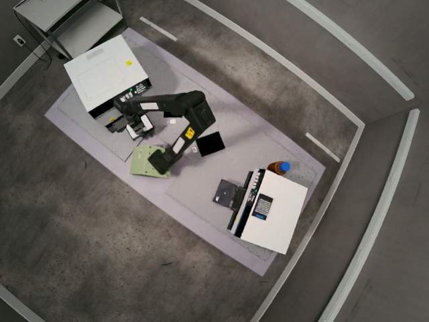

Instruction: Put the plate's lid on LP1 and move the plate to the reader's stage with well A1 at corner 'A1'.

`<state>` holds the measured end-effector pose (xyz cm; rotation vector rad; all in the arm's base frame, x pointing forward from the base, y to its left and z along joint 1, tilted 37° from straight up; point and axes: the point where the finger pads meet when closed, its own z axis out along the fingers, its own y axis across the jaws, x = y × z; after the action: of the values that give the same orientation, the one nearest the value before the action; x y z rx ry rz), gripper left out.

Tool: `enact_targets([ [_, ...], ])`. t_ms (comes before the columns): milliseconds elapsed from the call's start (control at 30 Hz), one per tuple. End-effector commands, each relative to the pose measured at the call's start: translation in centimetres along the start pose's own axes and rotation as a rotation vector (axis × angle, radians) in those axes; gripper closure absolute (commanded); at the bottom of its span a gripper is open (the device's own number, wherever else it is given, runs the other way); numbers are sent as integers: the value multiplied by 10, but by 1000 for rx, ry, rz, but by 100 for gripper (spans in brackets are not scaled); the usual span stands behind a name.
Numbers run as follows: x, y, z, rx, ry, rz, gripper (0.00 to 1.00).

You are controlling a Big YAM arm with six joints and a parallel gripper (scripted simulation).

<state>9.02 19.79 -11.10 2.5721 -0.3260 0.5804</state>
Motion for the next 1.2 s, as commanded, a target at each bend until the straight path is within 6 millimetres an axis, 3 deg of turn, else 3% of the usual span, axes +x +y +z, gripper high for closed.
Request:
enact_targets([
  [0,0,-8,1,10,-4,-1,14],
  [1167,0,-4,12,-2,-6,6,14],
])
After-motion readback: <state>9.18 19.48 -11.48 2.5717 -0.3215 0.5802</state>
